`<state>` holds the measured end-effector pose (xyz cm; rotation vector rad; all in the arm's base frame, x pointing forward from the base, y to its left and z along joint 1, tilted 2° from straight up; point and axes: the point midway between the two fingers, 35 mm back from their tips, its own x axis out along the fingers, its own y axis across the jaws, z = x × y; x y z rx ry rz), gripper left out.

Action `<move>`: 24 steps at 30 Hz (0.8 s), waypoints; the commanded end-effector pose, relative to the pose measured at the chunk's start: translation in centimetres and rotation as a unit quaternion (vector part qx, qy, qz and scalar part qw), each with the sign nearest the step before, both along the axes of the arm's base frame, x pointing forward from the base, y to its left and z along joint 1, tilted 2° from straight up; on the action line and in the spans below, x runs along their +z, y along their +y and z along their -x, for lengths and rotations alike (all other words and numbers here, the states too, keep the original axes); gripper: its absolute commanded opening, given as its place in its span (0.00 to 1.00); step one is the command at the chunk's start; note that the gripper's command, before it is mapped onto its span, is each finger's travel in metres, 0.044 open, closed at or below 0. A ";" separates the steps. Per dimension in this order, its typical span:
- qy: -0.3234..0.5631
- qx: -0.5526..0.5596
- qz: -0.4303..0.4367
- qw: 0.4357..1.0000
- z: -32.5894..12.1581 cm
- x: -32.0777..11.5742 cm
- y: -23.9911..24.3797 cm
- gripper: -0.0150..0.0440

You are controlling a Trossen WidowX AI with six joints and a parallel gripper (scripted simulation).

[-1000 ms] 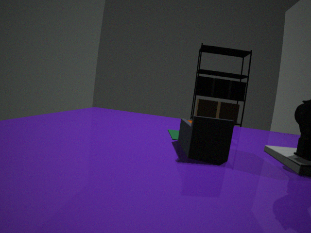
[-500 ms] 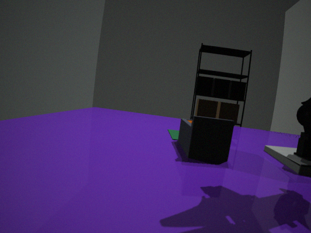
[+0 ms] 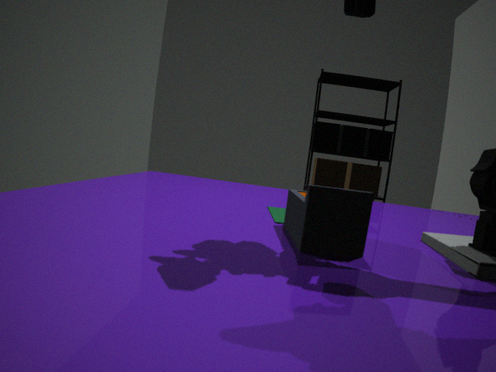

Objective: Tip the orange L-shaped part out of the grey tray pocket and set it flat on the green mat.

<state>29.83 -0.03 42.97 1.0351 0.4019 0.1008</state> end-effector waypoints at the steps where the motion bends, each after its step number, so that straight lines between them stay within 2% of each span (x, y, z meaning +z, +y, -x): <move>1: 0.116 0.036 0.094 0.988 -2.1 -7.3 0.9 0.56; 6: 0.268 0.136 0.246 0.921 -1.8 -16.7 2.4 0.56; 9: 0.352 0.230 0.343 0.840 -0.1 -21.7 3.1 0.56; 11: 0.401 0.305 0.403 0.764 1.7 -24.6 3.4 0.56; 13: 0.420 0.342 0.428 0.724 2.6 -25.7 3.5 0.56; 24: 0.422 0.347 0.431 0.718 2.7 -26.0 3.5 0.56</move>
